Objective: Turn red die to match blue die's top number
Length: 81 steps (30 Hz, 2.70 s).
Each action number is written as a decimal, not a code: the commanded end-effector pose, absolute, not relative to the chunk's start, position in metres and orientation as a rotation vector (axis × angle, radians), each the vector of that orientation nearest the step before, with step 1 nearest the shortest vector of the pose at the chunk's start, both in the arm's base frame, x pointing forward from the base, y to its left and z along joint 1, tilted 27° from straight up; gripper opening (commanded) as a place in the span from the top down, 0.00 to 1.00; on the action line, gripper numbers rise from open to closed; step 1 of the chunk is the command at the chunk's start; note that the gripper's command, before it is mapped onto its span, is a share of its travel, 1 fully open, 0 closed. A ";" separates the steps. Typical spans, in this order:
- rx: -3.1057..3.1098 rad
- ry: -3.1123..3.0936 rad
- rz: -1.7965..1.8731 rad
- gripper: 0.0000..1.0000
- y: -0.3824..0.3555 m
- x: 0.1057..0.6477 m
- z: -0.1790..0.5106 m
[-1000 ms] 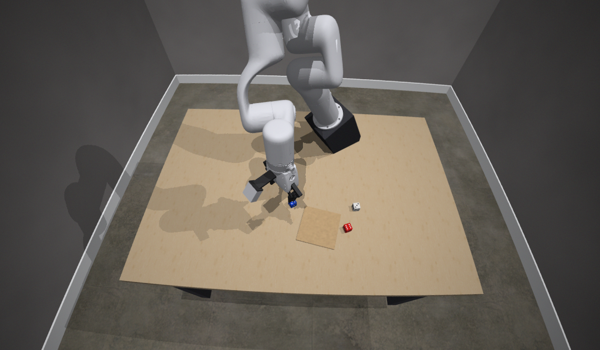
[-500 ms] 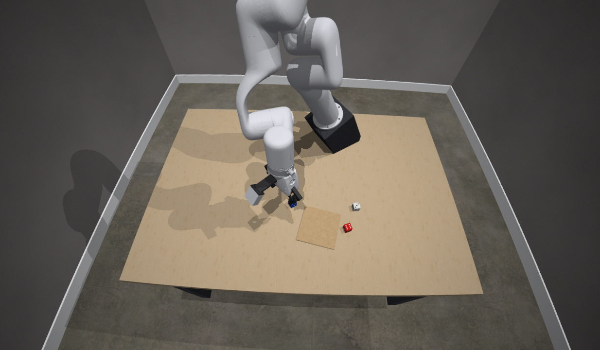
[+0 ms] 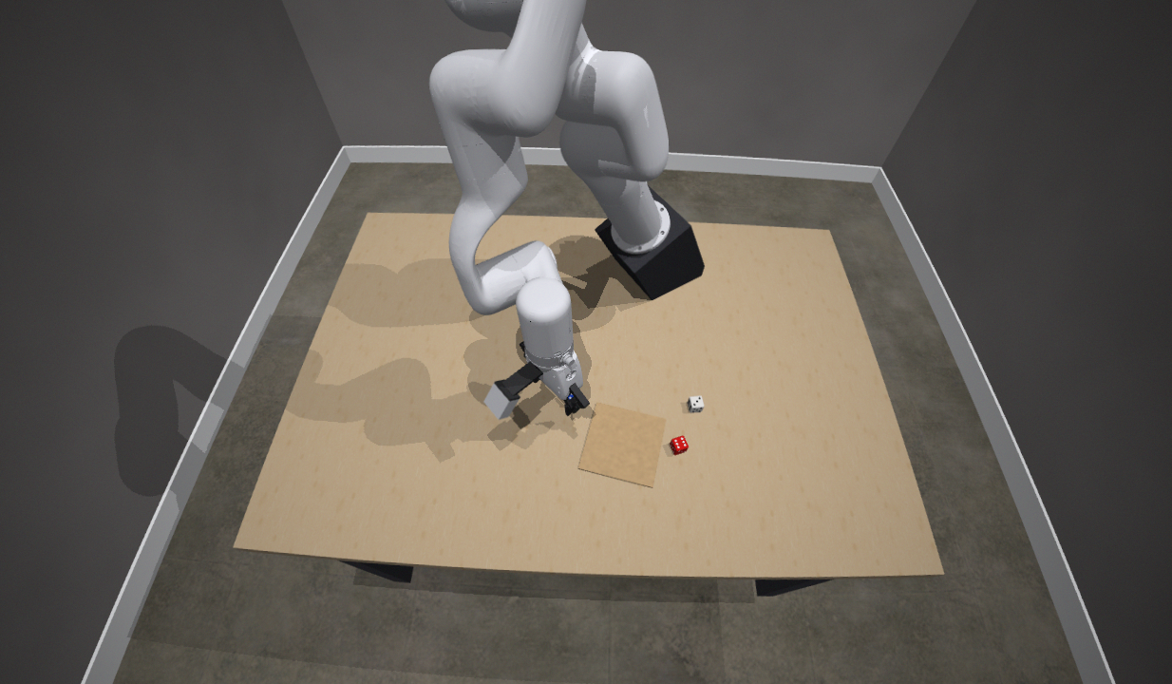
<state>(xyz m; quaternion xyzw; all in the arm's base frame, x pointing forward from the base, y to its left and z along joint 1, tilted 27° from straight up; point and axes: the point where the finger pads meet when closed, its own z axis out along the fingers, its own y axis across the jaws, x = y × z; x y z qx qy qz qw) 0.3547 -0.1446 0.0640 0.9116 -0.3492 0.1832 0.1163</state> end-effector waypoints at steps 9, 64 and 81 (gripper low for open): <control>2.647 -1.018 0.576 0.00 -0.153 0.364 0.049; 2.647 -1.018 0.576 0.00 -0.107 0.385 0.036; 2.647 -1.018 0.576 0.00 0.006 0.436 0.006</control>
